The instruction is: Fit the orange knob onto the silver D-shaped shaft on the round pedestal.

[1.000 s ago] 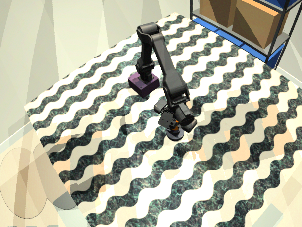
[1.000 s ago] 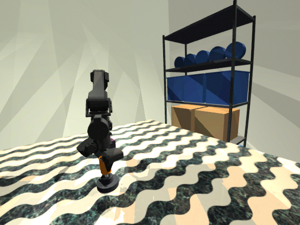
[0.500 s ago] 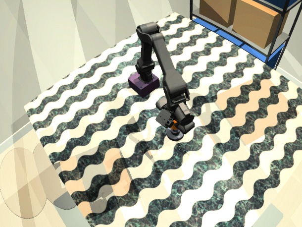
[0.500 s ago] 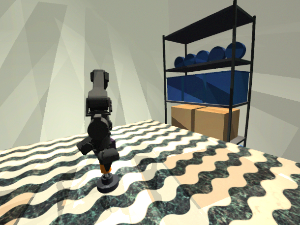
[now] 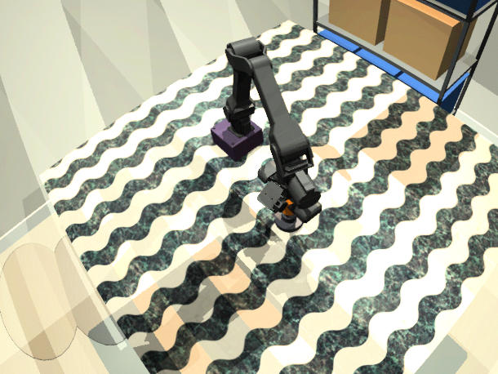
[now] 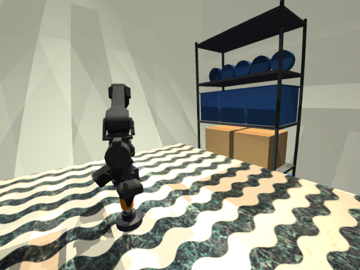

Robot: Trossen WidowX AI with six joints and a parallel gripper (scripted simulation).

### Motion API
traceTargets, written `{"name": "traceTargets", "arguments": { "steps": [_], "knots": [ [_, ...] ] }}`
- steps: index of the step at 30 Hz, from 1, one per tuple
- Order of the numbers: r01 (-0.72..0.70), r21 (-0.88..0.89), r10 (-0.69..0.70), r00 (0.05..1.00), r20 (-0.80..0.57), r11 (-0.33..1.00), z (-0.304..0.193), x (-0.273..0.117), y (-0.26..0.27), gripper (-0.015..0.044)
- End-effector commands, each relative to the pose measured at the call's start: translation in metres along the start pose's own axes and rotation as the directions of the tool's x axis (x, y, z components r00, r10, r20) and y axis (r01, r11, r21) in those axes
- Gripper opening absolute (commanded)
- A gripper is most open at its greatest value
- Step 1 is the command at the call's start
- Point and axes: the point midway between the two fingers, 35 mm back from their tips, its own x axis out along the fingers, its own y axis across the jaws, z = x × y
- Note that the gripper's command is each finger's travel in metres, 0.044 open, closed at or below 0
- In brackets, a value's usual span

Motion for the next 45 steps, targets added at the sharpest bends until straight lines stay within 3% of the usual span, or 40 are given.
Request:
{"name": "traceTargets", "arguments": {
  "steps": [1,22,30,45],
  "knots": [
    [-0.003,0.006,0.003,1.0,0.0,1.0,0.0,0.0012,0.0006,0.0],
    [-0.002,0.006,0.002,1.0,0.0,1.0,-0.0018,-0.0024,-0.0056,0.0],
    [-0.002,0.214,0.002,1.0,0.0,0.977,-0.0023,-0.0046,-0.0066,0.0],
    [-0.002,0.214,0.002,1.0,0.0,0.977,-0.0009,-0.0017,-0.0009,0.0]
  ]
}}
